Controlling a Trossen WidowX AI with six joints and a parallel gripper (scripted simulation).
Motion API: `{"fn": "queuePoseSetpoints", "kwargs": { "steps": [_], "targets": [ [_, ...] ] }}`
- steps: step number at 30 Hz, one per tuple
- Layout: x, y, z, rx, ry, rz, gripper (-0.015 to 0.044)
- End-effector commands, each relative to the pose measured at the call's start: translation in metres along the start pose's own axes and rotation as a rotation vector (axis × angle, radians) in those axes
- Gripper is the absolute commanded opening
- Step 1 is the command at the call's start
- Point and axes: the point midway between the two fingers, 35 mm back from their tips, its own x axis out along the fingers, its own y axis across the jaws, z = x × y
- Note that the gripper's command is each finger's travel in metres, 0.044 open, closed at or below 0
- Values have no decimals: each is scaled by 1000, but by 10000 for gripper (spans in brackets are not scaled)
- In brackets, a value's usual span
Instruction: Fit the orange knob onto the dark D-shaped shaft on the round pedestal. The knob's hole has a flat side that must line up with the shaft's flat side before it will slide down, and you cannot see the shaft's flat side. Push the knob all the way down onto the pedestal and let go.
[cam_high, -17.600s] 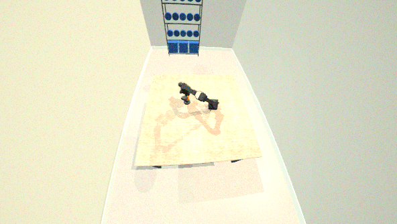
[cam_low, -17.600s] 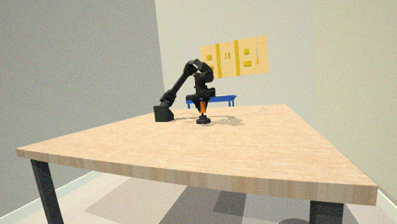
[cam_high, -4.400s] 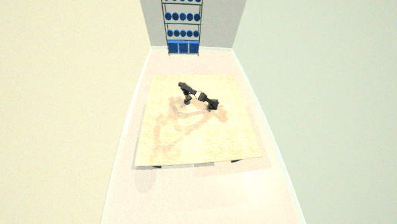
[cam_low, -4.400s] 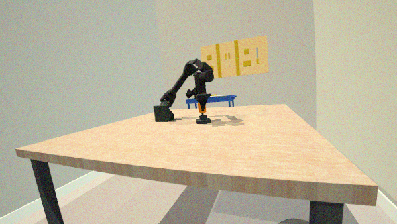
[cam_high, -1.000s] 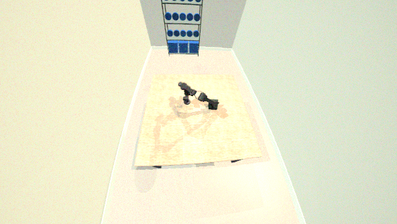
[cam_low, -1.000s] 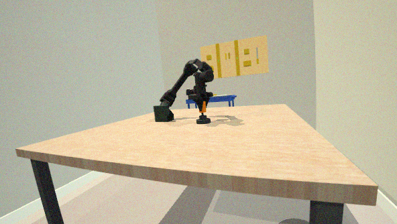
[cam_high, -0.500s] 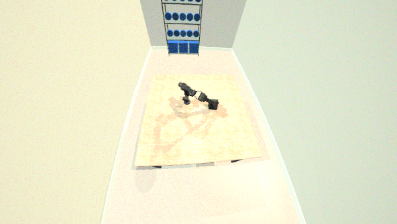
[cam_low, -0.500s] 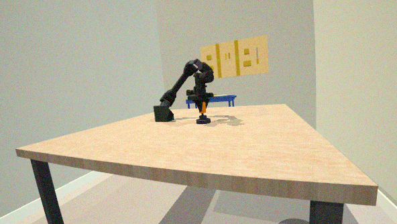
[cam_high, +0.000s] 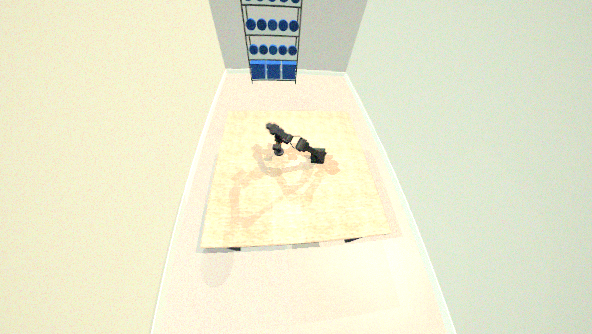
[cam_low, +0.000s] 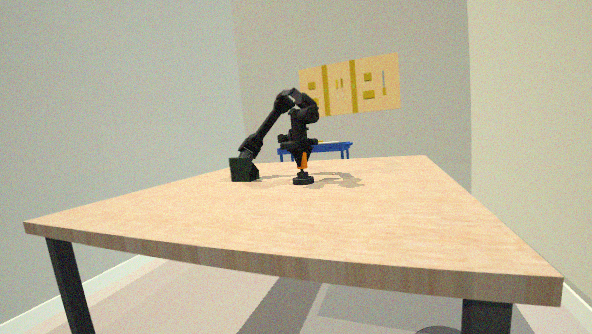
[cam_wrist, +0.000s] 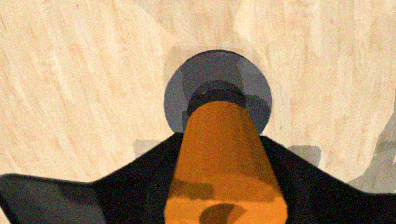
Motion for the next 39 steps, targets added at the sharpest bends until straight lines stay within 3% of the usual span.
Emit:
{"fn": "queuePoseSetpoints", "kwargs": {
  "steps": [1,39],
  "targets": [
    [0,0,0,-12,2,0,0],
    [2,3,2,48,2,0,0]
  ]
}}
